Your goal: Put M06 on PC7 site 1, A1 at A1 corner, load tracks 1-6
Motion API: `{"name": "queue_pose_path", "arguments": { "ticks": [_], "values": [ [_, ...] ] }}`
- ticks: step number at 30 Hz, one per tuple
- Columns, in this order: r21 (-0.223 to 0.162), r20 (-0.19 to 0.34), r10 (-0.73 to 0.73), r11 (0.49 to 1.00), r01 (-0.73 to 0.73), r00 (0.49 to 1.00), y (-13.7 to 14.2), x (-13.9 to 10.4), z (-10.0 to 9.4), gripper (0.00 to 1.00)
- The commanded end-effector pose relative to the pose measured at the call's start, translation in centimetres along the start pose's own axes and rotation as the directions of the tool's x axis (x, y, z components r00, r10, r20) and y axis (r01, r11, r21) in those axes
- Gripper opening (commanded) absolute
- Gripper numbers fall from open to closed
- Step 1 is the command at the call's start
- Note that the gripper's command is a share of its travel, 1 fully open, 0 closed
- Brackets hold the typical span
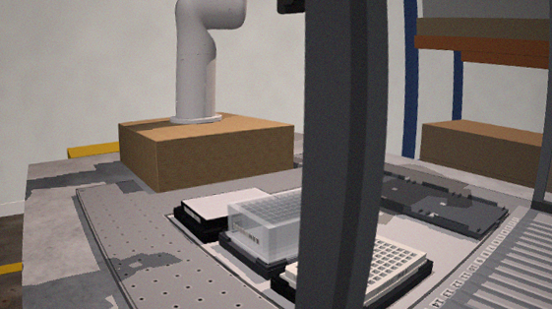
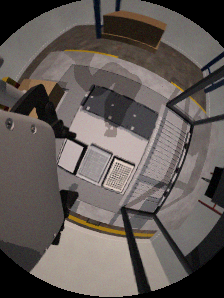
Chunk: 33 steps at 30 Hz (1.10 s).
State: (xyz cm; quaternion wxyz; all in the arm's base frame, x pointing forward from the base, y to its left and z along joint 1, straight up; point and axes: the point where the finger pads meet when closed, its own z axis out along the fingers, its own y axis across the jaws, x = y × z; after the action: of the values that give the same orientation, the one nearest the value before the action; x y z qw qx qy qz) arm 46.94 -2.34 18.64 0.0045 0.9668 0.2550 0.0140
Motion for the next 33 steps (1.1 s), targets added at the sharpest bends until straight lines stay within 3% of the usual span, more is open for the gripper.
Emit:
{"name": "queue_pose_path", "arguments": {
  "ticks": [1,3,8,18,20,33],
  "values": [
    [0.003,0.003,-0.172,0.985,0.172,0.985,1.4,1.5,1.6,1.00],
    [0.003,0.003,-0.172,0.985,0.172,0.985,1.4,1.5,1.6,1.00],
    [0.007,0.006,-0.333,0.943,0.333,0.943,2.6,2.8,3.3,1.00],
    [0.016,0.006,-0.623,0.782,0.623,0.782,5.1,5.5,6.8,1.00],
    [0.016,0.006,-0.623,0.782,0.623,0.782,5.1,5.5,6.8,1.00],
    [0.025,-0.002,-0.894,0.448,0.893,0.449,8.2,8.9,11.3,1.00]
  ]
}}
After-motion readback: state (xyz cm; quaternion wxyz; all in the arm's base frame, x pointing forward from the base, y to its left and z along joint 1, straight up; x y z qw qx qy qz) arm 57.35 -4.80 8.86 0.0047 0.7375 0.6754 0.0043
